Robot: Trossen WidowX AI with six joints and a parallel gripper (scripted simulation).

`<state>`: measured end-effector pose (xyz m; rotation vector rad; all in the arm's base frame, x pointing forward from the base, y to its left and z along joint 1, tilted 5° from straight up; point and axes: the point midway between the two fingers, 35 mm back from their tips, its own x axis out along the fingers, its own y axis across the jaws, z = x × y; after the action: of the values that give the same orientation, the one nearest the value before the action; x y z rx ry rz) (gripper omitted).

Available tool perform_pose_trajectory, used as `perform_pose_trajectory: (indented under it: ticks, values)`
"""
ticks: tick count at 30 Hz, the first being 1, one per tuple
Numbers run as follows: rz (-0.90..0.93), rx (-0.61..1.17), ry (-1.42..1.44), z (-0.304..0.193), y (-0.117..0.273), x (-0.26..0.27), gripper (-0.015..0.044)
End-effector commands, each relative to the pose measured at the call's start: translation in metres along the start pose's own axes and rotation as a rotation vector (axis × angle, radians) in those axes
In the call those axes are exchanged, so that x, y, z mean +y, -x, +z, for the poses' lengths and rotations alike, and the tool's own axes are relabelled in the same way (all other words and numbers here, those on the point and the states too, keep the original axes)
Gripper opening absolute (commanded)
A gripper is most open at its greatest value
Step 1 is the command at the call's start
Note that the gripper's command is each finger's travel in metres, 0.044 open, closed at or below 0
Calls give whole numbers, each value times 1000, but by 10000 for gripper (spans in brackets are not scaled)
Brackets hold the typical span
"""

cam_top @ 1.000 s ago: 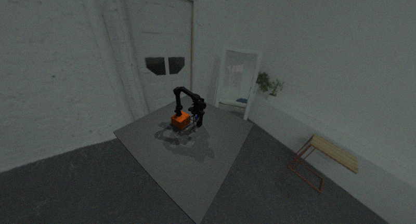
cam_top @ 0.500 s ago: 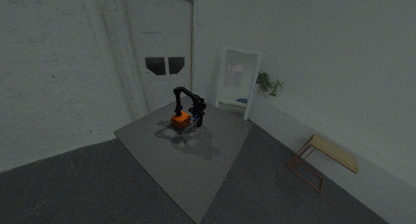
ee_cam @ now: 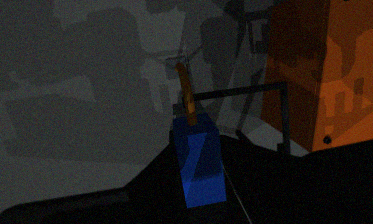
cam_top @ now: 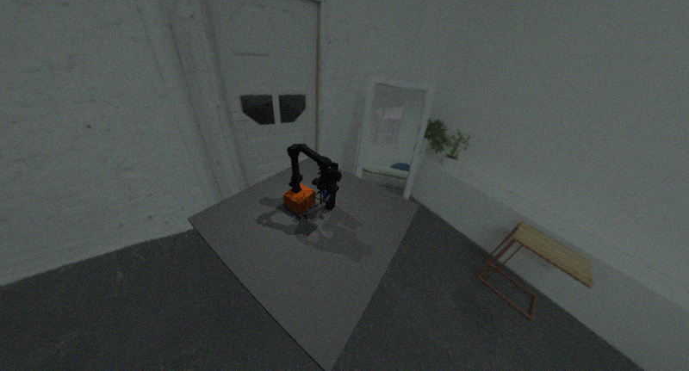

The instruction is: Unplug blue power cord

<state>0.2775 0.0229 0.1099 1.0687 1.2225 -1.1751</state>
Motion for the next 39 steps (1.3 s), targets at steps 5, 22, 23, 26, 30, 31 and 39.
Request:
perform_pose_trajectory:
  ticks: [5,22,23,26,30,31,39]
  values:
    - [3,0,1,7,0,1,0]
    - [2,-2,0,34,1,2,0]
    - [2,-2,0,36,1,2,0]
    - [2,-2,0,41,1,2,0]
    - [1,-3,-1,48,1,1,0]
    - [1,-3,-1,49,1,1,0]
    - [-1,-1,-2,37,0,-1,210]
